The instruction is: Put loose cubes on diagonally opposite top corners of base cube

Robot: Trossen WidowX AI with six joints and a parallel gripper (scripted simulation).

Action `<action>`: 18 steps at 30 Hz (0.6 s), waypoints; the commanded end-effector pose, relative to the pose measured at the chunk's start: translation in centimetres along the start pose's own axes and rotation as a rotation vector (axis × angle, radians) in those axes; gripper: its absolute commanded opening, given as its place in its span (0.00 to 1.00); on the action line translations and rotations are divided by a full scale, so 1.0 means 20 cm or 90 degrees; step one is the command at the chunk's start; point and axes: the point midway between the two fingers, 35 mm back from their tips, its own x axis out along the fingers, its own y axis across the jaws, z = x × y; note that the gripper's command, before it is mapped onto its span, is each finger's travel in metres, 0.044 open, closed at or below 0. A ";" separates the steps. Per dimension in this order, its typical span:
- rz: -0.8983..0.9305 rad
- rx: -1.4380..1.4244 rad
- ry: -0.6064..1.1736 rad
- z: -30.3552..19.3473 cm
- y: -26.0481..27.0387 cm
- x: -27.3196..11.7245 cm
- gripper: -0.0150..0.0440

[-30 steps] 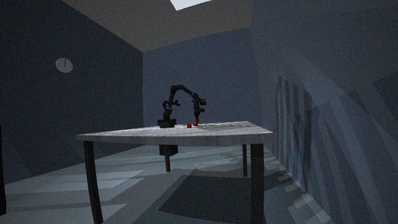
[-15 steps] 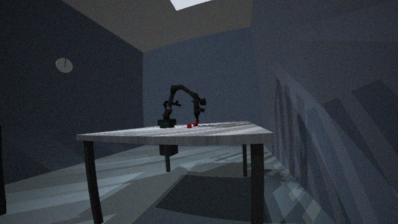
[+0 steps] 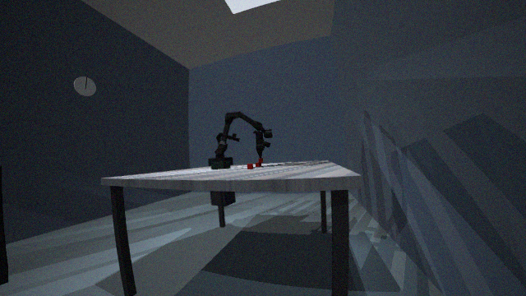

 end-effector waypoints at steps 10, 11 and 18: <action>0.000 0.000 -0.008 0.01 0.00 -0.09 0.60; 0.000 0.000 -0.008 0.01 0.00 -0.10 0.60; 0.000 0.000 -0.008 0.01 0.00 -0.11 0.60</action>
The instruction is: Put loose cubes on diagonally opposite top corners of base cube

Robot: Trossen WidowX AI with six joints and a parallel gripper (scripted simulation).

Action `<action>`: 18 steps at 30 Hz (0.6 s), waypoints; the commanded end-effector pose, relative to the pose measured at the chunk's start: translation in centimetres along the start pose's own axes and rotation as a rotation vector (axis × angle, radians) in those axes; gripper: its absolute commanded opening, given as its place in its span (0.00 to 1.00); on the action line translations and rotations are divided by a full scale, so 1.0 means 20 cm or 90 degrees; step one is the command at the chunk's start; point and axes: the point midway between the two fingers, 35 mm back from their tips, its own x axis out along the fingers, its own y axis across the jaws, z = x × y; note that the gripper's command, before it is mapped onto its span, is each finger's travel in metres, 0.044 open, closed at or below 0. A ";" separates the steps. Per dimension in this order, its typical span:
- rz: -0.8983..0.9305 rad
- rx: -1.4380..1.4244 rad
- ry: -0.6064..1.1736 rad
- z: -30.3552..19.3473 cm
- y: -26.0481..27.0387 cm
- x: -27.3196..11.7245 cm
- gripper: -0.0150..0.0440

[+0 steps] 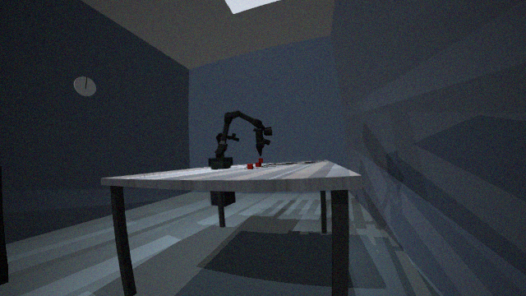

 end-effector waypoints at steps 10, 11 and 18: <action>-0.004 0.374 -0.001 -0.05 -0.38 -0.07 0.70; -0.005 0.418 -0.001 -0.06 -0.42 -0.08 0.70; -0.008 0.727 -0.002 -0.18 -0.72 -0.14 0.70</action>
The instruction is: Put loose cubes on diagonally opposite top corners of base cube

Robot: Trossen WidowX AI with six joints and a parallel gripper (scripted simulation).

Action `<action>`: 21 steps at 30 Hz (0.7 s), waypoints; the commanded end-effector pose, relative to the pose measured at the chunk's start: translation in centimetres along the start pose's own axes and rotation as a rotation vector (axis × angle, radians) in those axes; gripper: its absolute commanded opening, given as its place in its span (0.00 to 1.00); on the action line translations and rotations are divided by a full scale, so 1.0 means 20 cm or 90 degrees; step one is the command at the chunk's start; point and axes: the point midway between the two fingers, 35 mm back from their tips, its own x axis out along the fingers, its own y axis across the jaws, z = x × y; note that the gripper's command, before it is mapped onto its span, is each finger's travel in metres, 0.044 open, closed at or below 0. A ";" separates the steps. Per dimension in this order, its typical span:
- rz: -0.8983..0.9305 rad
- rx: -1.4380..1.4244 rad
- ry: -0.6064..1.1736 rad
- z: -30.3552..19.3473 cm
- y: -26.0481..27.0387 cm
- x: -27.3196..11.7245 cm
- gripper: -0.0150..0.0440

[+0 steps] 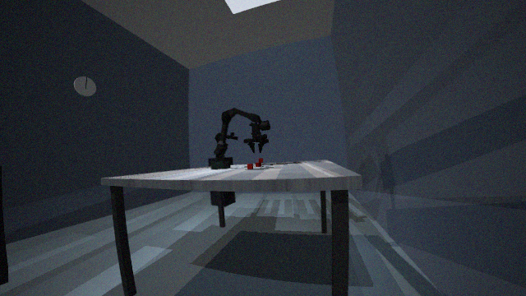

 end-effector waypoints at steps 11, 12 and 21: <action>-0.002 0.494 -0.006 0.20 -0.47 -0.11 0.70; -0.002 0.494 -0.006 0.20 -0.47 -0.11 0.70; -0.002 0.495 -0.006 0.21 -0.47 0.14 0.70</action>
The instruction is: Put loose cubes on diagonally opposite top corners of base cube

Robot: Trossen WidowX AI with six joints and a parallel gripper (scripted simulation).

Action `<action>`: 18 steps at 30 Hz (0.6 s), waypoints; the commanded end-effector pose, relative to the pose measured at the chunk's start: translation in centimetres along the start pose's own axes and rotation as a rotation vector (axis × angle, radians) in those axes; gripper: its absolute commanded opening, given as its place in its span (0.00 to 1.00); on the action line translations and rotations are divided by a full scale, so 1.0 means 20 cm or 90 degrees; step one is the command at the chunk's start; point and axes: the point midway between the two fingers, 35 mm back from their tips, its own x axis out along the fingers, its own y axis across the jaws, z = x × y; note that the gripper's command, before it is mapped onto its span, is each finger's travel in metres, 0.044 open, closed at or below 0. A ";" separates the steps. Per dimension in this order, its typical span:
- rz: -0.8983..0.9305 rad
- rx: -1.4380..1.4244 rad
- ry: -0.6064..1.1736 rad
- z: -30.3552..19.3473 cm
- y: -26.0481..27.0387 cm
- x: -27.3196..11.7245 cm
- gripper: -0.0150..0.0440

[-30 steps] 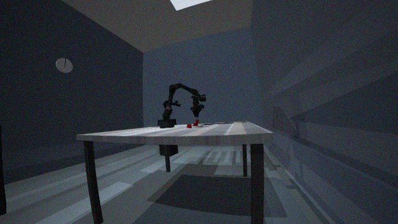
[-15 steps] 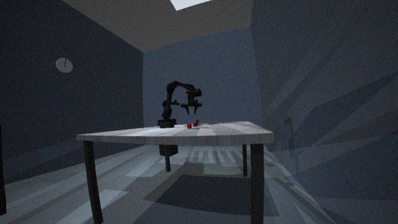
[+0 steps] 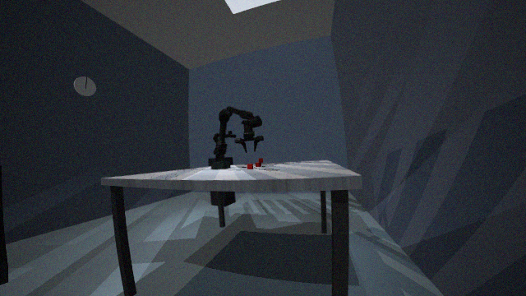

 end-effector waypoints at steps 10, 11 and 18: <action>-0.023 0.005 0.013 -0.02 -0.04 0.28 0.70; -0.023 0.005 0.013 -0.02 -0.05 0.29 0.70; -0.023 0.005 0.013 -0.02 -0.05 0.30 0.70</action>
